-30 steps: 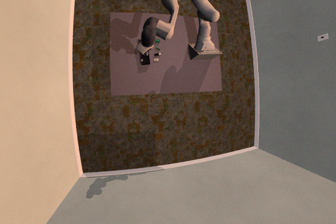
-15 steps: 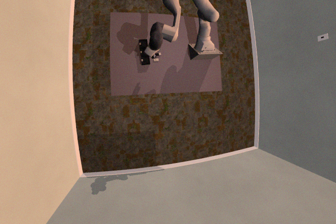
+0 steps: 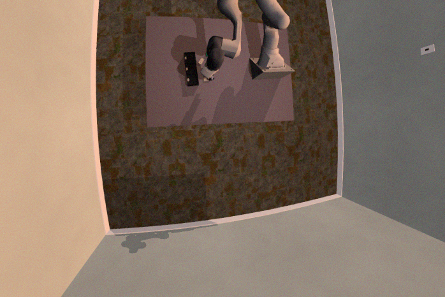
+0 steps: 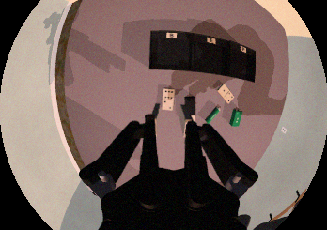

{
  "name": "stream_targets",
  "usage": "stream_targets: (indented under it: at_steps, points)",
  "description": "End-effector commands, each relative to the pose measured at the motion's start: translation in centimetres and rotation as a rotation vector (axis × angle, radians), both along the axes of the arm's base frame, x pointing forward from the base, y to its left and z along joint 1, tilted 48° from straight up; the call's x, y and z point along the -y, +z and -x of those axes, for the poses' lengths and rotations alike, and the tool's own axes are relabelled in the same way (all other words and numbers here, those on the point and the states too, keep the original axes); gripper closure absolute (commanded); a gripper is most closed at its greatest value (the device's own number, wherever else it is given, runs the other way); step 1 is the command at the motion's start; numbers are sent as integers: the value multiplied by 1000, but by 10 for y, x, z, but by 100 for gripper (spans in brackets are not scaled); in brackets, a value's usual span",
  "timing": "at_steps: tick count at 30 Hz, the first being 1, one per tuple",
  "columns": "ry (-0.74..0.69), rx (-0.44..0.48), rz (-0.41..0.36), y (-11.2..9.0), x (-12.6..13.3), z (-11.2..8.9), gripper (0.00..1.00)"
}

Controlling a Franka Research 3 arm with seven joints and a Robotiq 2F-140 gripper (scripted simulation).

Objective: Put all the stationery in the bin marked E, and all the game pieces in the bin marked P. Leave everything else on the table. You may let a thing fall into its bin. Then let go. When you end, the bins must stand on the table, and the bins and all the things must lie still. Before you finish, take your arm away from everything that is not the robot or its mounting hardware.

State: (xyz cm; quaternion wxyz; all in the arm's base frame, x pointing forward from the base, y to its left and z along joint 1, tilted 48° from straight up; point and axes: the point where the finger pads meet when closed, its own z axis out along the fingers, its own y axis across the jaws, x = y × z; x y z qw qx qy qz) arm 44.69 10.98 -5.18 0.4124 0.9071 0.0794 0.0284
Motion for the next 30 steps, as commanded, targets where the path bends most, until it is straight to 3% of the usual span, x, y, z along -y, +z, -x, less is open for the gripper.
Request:
stream_targets:
  at_steps: [1,30]
  points:
    - [-21,46,-22,-3,-5,-4,75]
    - [-21,46,-22,-1,-3,-4,75]
